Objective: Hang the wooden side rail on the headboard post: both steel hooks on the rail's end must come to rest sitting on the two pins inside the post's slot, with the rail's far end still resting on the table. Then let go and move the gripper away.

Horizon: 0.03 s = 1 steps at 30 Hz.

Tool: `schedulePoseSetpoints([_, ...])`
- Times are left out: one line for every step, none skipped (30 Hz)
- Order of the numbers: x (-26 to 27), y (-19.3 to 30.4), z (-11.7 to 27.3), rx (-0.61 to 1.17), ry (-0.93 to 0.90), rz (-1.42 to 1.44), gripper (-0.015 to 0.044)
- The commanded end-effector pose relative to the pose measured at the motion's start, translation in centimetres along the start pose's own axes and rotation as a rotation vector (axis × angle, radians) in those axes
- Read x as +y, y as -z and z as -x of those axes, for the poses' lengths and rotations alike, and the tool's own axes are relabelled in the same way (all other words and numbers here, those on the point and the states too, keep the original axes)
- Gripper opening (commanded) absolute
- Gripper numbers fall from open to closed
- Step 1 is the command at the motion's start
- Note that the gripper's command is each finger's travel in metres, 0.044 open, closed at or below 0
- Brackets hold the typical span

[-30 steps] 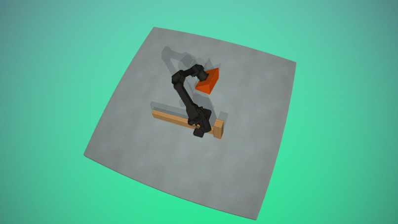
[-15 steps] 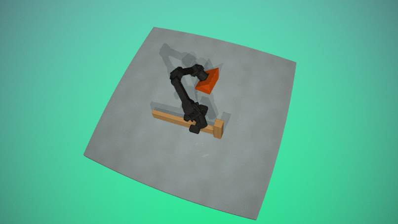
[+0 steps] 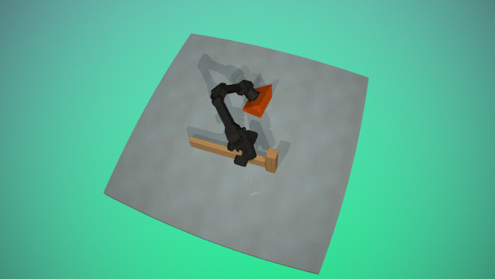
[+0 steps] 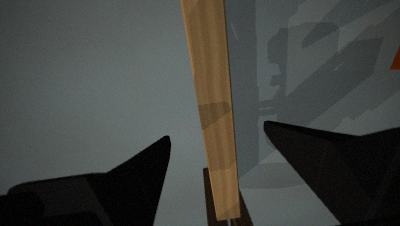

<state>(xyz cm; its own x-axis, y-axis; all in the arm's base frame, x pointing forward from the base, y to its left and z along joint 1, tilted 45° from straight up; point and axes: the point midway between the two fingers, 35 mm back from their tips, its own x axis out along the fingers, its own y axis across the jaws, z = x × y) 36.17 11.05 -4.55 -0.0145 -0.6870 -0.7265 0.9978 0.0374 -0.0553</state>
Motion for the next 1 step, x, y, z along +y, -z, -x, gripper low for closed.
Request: schedulePoseSetpoints([0.0, -0.01, 0.0, 0.0, 0.001, -0.001, 0.044])
